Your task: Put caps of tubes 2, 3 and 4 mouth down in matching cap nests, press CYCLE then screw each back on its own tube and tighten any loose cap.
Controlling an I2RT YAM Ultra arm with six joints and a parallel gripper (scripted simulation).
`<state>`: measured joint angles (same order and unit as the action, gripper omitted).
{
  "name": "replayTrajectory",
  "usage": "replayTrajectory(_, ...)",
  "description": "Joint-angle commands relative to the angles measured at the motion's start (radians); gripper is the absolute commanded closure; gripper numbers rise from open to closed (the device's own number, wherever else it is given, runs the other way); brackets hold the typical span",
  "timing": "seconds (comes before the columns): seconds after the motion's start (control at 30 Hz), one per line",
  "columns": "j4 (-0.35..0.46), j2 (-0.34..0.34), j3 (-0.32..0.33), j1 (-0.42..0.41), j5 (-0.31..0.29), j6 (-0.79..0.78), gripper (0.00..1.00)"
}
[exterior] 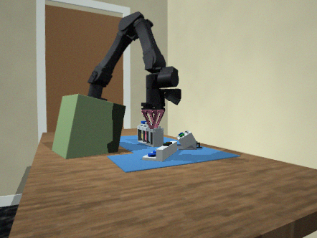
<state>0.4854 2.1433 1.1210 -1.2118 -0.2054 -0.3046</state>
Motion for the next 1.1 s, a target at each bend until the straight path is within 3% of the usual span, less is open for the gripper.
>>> replayTrajectory(0.0,0.078,-0.057,0.018,-0.017,-0.002,-0.013,0.53)
replayTrajectory(0.1,0.124,-0.09,0.03,-0.024,-0.002,-0.021,0.53)
replayTrajectory(1.07,0.124,-0.09,0.03,-0.024,-0.002,-0.021,0.53)
